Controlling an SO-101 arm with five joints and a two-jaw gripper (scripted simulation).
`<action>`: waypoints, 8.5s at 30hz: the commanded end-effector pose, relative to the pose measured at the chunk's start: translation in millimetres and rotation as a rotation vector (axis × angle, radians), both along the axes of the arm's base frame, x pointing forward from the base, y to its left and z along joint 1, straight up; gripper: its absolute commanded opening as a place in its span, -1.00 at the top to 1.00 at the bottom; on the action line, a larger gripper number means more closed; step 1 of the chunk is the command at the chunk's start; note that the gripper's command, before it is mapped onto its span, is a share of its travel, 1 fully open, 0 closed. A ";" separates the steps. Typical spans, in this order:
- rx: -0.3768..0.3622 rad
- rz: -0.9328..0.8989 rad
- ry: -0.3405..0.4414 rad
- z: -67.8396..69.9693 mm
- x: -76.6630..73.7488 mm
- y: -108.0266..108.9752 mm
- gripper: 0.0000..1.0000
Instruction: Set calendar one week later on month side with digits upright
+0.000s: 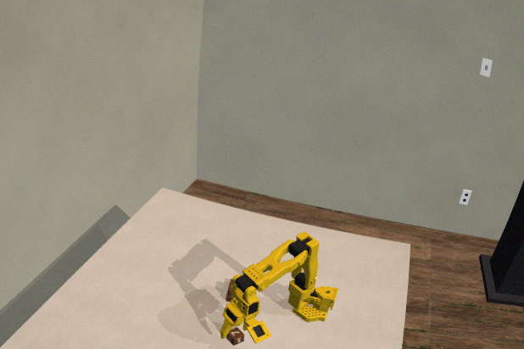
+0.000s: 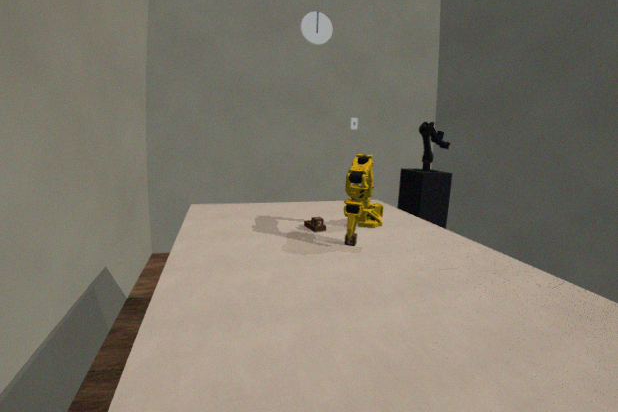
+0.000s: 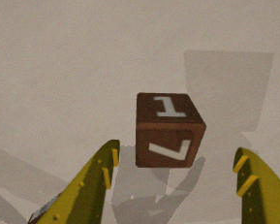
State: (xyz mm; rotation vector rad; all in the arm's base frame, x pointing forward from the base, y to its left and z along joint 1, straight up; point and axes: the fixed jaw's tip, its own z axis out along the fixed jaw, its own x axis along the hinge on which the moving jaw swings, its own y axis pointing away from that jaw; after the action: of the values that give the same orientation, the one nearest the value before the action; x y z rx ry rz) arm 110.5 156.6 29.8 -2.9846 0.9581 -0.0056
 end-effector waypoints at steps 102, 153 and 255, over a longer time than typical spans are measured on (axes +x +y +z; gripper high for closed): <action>0.029 0.001 -0.018 16.7 7.7 14.9 1.00; 0.027 -1.029 -0.016 39.4 74.9 -83.4 1.00; 0.067 -3.330 -0.060 28.2 1.2 -305.8 1.00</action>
State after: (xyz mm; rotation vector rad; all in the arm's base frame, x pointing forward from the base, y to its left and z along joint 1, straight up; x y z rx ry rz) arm 110.3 -144.2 51.7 -1.2120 -2.8998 0.0034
